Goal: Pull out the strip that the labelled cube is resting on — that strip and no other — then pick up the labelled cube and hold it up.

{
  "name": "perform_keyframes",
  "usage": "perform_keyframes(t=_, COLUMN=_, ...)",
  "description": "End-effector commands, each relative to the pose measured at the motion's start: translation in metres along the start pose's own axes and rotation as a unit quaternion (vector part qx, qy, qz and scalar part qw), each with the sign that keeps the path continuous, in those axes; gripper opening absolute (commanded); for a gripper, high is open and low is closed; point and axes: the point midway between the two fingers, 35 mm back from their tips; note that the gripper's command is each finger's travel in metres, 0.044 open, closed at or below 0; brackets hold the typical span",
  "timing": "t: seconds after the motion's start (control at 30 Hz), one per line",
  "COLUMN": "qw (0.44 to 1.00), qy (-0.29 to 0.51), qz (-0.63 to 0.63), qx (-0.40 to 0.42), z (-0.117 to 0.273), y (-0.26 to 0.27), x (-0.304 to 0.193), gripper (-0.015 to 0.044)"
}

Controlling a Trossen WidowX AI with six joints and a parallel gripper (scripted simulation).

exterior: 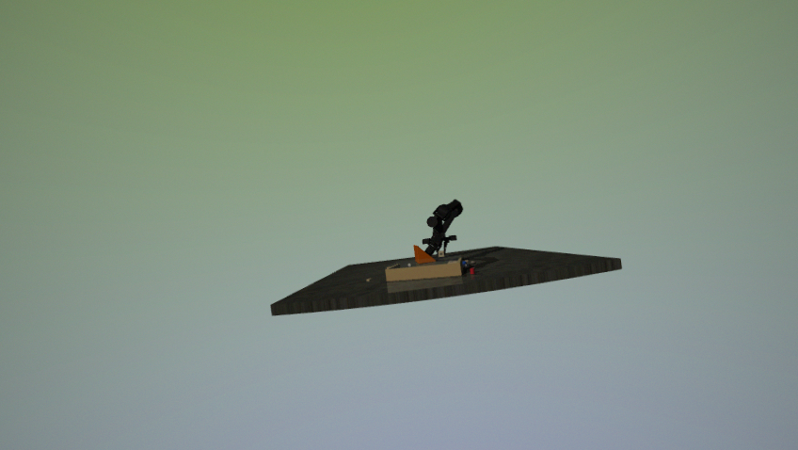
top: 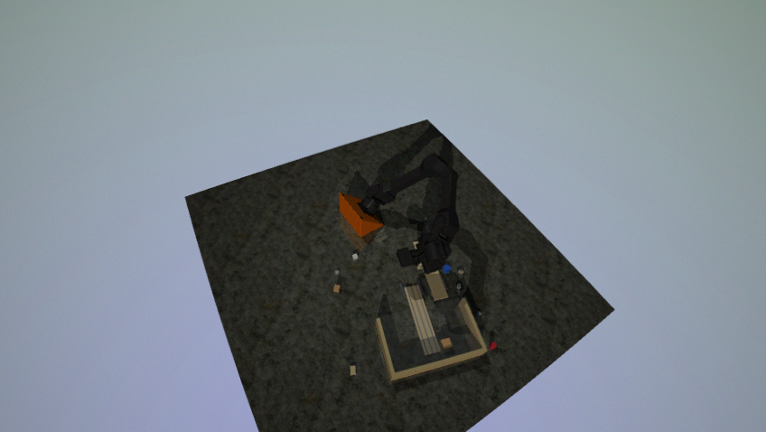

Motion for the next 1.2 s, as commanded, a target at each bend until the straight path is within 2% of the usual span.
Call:
perform_keyframes(t=0.0, qw=1.0, qy=0.001, qz=-0.001, qx=-0.002, z=-0.001, y=-0.004, x=-0.013, gripper=0.0)
perform_keyframes(t=0.23, qw=1.0, qy=0.001, qz=-0.001, qx=-0.001, z=-0.002, y=-0.007, x=-0.029, gripper=0.0)
perform_keyframes(t=0.5, qw=1.0, qy=0.002, qz=-0.001, qx=-0.002, z=0.032, y=-0.007, x=-0.029, gripper=0.0)
perform_keyframes(t=1.17, qw=1.0, qy=0.002, qz=-0.001, qx=-0.002, z=0.033, y=-0.007, x=-0.029, gripper=0.0)
Point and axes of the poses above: the point midway between the two fingers, 35 mm back from their tips, its own z axis back along the fingers, its own y axis across the jaws, x = y × z, and after that the axes turned 10 degrees about z, right-handed
